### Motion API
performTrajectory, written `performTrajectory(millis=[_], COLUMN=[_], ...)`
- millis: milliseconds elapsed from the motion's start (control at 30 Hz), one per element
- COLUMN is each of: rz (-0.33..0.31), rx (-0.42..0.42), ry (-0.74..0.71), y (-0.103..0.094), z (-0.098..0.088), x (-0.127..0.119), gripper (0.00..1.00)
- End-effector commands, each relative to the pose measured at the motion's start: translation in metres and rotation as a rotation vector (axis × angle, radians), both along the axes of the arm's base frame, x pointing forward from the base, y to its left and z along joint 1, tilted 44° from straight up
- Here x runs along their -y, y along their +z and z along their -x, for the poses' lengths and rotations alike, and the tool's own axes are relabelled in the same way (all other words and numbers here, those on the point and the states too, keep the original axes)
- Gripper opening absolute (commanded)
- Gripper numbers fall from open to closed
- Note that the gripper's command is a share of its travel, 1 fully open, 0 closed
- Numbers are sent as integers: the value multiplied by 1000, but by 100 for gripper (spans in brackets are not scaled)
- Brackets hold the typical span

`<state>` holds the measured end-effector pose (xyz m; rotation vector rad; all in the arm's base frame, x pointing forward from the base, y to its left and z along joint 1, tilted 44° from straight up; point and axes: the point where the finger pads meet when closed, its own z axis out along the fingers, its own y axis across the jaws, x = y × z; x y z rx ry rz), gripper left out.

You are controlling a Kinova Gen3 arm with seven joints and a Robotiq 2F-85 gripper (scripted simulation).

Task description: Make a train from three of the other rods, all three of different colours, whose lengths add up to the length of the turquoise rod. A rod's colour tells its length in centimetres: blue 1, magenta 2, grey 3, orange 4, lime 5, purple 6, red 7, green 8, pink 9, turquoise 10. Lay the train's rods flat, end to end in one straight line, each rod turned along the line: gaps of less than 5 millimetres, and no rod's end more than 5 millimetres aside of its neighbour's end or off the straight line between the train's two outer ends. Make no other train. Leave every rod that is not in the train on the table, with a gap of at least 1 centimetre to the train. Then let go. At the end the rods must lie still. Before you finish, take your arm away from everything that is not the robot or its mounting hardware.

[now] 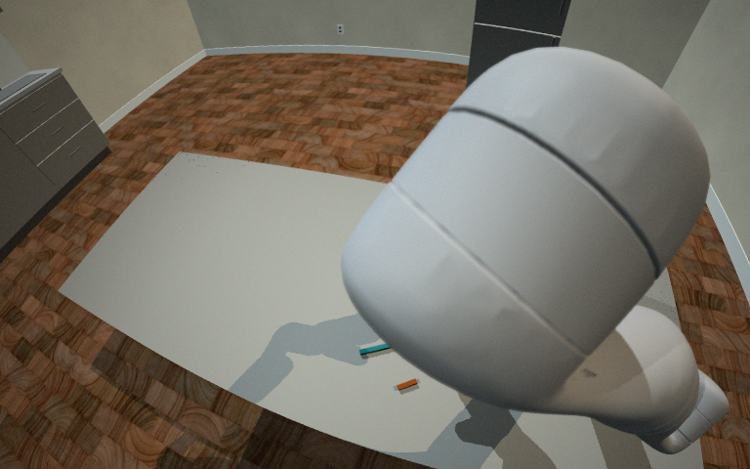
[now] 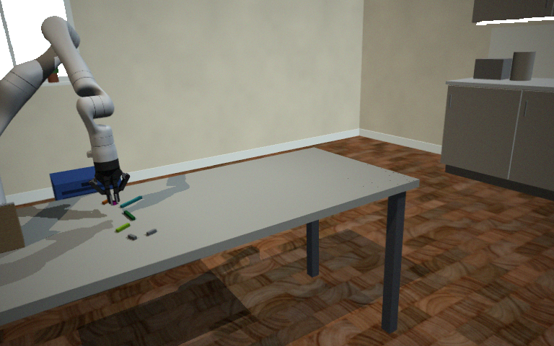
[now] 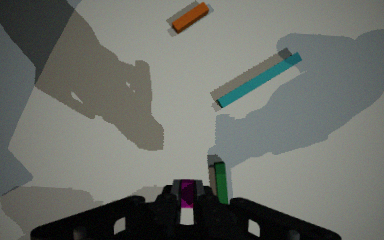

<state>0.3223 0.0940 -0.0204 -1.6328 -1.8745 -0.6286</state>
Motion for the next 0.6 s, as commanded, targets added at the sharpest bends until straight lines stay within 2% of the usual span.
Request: performTrajectory(millis=[0,133,567], rz=[-7,-7,-7], rx=[-17,-17,-17], ry=[6,6,6], y=[-11,-19,-24], z=[7,9,10], x=[-10,-18,-23], gripper=[5,5,5])
